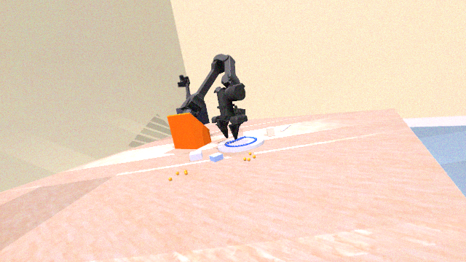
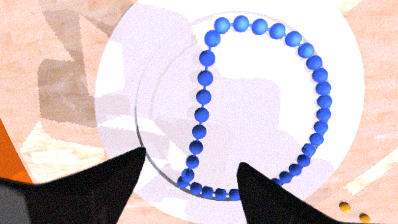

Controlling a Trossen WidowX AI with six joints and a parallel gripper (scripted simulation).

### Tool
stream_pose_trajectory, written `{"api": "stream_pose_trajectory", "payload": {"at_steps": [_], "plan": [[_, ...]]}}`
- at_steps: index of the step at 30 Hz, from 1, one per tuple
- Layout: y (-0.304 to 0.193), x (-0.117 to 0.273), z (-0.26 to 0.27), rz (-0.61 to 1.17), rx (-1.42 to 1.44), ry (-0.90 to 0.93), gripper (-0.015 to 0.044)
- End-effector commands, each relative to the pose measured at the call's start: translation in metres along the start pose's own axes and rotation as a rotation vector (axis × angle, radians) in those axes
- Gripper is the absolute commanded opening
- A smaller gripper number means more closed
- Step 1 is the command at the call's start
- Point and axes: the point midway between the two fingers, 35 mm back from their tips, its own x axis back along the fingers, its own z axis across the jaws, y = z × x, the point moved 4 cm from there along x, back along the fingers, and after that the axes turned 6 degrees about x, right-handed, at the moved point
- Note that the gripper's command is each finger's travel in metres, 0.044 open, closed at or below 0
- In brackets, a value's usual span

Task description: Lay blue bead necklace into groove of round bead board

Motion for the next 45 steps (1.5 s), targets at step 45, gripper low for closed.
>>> {"api": "stream_pose_trajectory", "payload": {"at_steps": [45], "plan": [[0.075, -0.016, -0.006, -0.013, -0.252, -0.007, 0.012]]}}
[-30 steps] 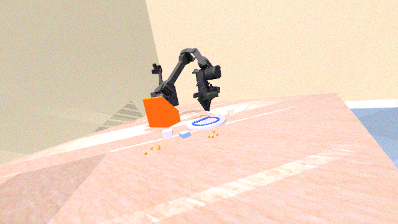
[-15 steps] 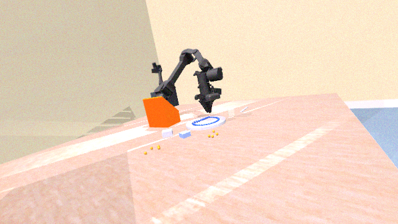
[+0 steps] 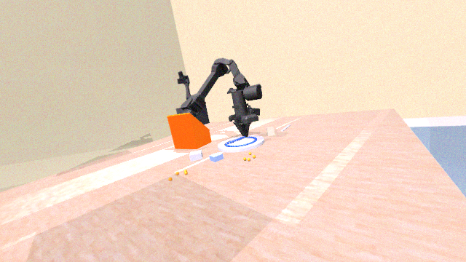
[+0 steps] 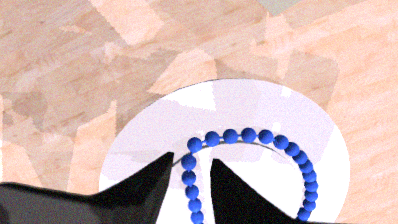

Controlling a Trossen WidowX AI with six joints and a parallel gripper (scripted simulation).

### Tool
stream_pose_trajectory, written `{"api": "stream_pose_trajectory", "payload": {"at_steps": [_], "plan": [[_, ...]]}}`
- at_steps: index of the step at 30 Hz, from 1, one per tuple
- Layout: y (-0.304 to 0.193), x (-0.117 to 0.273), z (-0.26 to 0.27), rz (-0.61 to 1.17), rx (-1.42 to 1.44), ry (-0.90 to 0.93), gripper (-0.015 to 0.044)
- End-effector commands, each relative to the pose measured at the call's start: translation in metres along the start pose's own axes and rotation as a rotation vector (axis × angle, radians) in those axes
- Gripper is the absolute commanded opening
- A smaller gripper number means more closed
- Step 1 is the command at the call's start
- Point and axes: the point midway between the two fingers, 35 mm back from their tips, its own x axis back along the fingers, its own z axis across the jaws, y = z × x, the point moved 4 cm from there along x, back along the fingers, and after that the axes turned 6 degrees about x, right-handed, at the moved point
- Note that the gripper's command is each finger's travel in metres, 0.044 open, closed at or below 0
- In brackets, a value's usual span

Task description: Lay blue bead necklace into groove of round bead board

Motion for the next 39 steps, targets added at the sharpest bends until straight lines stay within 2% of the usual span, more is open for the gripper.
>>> {"api": "stream_pose_trajectory", "payload": {"at_steps": [1, 4, 9, 39], "plan": [[-0.0017, -0.0049, 0.0021, -0.002, -0.011, 0.006, 0.012], [-0.0017, -0.0049, 0.0021, -0.002, -0.011, 0.006, 0.012], [-0.0005, -0.0027, 0.0005, 0.0, -0.003, 0.001, 0.0], [-0.0017, 0.0031, 0.002, -0.002, -0.011, 0.006, 0.0]]}}
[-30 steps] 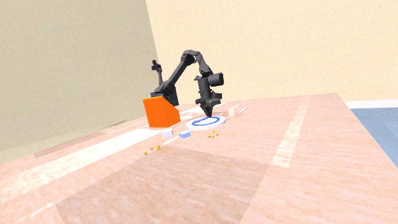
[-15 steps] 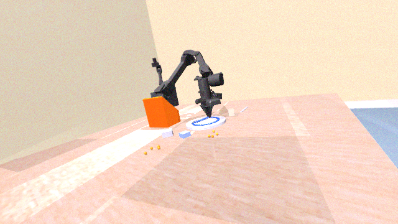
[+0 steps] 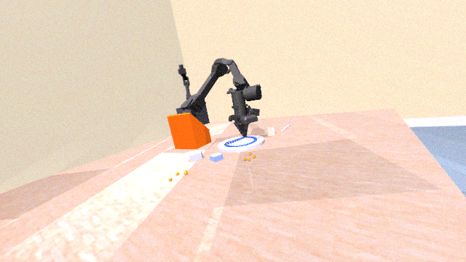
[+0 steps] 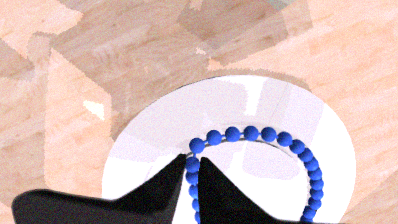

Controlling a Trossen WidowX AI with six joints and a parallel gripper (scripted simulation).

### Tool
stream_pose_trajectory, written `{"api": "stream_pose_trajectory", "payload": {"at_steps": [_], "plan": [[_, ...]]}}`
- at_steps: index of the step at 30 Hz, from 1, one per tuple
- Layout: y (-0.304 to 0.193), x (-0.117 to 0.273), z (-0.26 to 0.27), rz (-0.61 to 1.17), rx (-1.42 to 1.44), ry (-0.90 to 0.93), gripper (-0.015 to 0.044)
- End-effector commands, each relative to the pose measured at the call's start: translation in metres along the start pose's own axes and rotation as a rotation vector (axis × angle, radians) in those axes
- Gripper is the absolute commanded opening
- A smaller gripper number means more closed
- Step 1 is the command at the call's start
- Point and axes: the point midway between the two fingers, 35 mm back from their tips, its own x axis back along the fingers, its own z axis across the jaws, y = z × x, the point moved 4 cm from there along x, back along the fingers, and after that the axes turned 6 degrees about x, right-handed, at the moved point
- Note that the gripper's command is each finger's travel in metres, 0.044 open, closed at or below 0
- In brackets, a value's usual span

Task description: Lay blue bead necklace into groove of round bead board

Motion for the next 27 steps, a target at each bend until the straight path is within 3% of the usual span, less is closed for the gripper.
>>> {"api": "stream_pose_trajectory", "payload": {"at_steps": [1, 22, 27], "plan": [[0.0001, 0.0042, 0.0001, -0.004, 0.0, 0.0, 0.0], [0.0047, -0.0038, 0.0076, -0.005, 0.0, 0.0, 0.0], [0.0061, -0.0007, 0.0062, -0.004, 0.009, -0.004, 0.0131]]}}
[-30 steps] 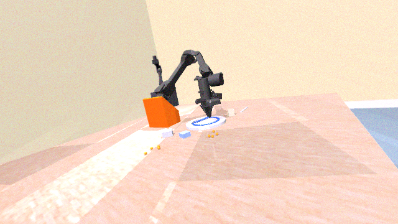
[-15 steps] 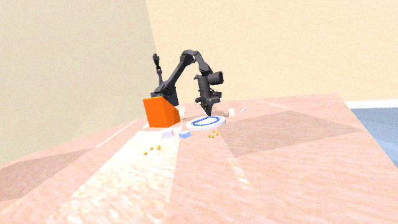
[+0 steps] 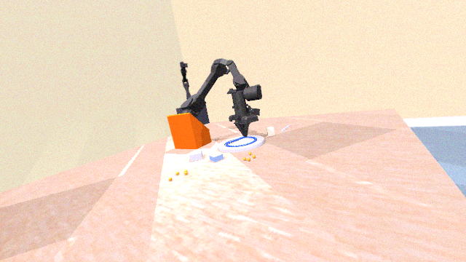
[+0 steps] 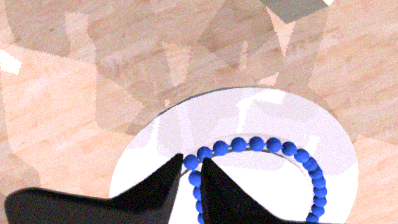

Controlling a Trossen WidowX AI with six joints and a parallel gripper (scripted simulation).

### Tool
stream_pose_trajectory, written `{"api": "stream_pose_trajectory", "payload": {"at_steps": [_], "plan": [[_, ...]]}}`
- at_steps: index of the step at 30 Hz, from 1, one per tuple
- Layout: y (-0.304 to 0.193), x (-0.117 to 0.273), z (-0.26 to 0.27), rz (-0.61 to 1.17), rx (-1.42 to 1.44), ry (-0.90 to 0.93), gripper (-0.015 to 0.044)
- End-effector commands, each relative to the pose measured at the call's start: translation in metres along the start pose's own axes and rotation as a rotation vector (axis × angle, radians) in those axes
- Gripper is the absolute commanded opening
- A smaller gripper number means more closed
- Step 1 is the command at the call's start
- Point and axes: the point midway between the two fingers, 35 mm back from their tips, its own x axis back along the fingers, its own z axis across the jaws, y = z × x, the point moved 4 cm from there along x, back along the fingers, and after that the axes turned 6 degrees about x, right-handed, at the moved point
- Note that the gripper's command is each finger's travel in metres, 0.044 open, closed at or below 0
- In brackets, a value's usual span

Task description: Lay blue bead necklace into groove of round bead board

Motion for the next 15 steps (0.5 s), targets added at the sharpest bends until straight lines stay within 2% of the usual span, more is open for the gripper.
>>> {"api": "stream_pose_trajectory", "payload": {"at_steps": [1, 11, 12, 15], "plan": [[0.0002, 0.0002, 0.0, 0.0, 0.001, 0.0, 0.0157], [-0.0012, 0.0047, 0.0013, 0.0, -0.007, 0.004, 0.042], [-0.0006, 0.0014, 0.0008, 0.002, -0.006, 0.003, 0.044], [-0.0007, 0.0051, 0.0008, 0.0, -0.008, 0.004, 0.044]]}}
